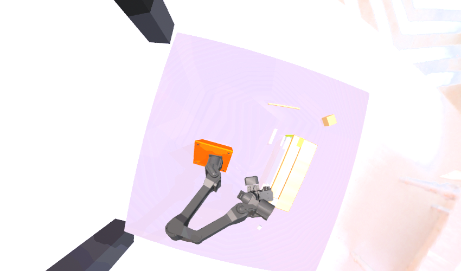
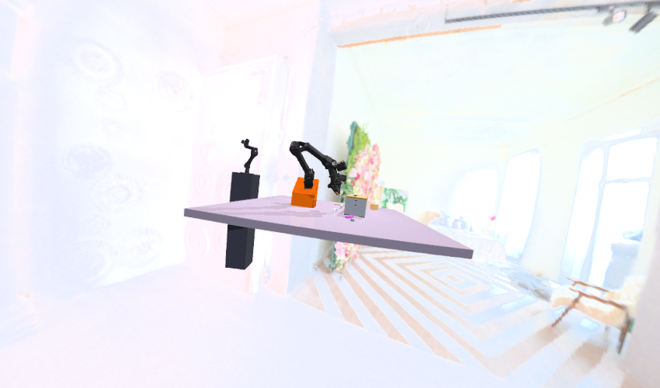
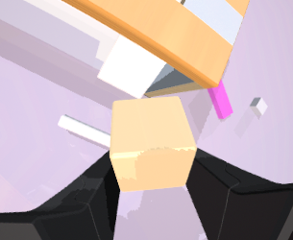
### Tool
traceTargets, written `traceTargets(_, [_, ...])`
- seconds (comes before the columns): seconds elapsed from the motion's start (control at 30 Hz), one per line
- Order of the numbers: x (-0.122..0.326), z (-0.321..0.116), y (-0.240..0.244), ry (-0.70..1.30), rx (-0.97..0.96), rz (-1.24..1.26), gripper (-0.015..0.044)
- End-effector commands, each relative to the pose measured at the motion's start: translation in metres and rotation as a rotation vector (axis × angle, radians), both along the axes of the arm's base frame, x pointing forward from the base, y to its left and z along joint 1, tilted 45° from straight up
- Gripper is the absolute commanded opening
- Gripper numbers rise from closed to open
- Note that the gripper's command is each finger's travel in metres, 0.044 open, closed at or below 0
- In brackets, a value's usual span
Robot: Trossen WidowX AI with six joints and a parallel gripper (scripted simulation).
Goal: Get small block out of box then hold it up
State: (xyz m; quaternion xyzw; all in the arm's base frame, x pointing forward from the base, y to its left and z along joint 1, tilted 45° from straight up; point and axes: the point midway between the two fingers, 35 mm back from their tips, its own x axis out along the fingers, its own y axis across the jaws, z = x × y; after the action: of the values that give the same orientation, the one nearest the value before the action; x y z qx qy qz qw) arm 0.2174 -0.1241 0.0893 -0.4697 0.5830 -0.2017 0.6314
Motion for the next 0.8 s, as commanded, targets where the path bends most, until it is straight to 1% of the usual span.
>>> traceTargets(0.0, [0.001,0.005,0.002,0.125,-0.053,0.093,0.0])
traceTargets(0.77, [-0.004,0.018,0.013,0.846,-0.31,0.561,0.0])
